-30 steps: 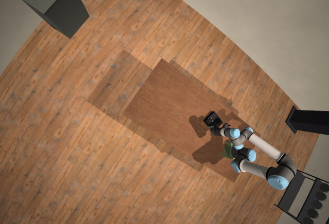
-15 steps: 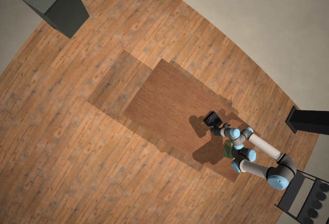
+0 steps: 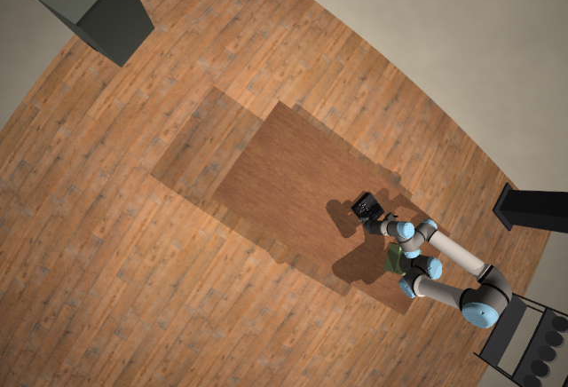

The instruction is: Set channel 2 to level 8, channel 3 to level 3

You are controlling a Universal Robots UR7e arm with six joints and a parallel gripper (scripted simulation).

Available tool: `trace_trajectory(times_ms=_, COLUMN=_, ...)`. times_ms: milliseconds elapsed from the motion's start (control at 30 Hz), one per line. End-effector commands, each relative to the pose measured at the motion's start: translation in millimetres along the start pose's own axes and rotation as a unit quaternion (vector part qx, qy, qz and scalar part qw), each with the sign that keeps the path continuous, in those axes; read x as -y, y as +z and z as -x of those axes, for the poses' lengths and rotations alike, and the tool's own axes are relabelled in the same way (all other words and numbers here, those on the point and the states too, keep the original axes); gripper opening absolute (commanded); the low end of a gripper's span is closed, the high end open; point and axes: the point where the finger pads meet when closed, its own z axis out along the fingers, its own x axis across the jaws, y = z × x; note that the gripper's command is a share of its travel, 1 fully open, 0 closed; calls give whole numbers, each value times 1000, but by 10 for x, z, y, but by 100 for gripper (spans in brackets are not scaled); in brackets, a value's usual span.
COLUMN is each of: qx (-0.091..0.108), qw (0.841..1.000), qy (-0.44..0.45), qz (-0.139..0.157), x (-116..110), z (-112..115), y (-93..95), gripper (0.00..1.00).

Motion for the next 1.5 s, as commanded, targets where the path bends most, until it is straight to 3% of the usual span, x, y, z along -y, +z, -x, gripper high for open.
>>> trace_trajectory(times_ms=0, qx=1, qw=1000, qy=0, qz=0, x=-1, z=4, y=-4, gripper=100)
trace_trajectory(times_ms=733, qx=0, qw=1000, qy=-3, qz=-3, x=19, z=7, y=-22, gripper=100)
trace_trajectory(times_ms=833, qx=-6, qw=999, qy=-31, qz=-29, x=203, z=22, y=-207, gripper=100)
trace_trajectory(times_ms=967, qx=-28, qw=991, qy=-94, qz=-86, x=601, z=2, y=-669, gripper=100)
trace_trajectory(times_ms=1033, qx=-28, qw=991, qy=-94, qz=-86, x=601, z=2, y=-669, gripper=100)
trace_trajectory(times_ms=1133, qx=-42, qw=986, qy=-121, qz=-110, x=765, z=-32, y=-888, gripper=100)
trace_trajectory(times_ms=1467, qx=-43, qw=985, qy=-124, qz=-112, x=781, z=-36, y=-911, gripper=100)
